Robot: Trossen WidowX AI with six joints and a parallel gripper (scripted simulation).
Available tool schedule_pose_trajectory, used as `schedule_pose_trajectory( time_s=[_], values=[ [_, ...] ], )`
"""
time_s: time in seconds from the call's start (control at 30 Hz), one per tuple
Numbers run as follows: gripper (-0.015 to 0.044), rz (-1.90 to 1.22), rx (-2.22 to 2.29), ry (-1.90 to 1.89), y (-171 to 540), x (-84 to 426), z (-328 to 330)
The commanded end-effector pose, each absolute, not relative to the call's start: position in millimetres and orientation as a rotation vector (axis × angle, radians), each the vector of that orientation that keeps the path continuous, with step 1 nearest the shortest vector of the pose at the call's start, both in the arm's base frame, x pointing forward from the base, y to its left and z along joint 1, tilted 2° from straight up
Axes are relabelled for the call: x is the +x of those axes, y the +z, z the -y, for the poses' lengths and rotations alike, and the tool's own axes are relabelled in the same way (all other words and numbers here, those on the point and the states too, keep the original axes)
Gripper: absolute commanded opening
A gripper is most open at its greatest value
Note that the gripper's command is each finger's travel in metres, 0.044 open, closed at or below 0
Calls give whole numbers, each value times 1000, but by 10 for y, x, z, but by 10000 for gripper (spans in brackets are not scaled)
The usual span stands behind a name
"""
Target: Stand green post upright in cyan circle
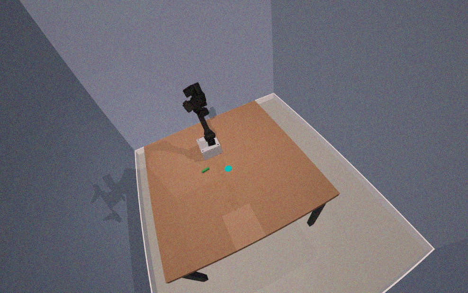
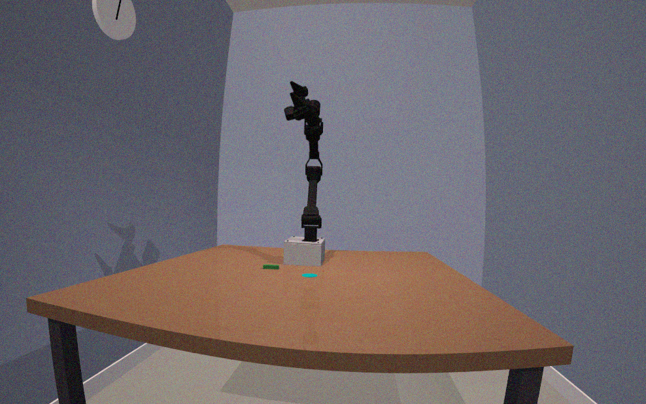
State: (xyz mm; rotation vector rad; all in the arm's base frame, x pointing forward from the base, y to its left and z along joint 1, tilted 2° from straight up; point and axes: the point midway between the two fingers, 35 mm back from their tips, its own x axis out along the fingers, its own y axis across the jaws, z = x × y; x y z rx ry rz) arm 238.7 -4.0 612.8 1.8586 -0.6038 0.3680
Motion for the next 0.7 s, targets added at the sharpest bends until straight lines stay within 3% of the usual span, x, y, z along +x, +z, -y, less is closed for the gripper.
schedule_pose_trajectory(
  time_s=[0.0,0.2,0.67],
  values=[
    [374,600,1852,359,6111,2406,41],
    [233,463,1649,95,5511,2945,118],
    [233,-31,1207,-482,3595,3627,765]
  ],
)
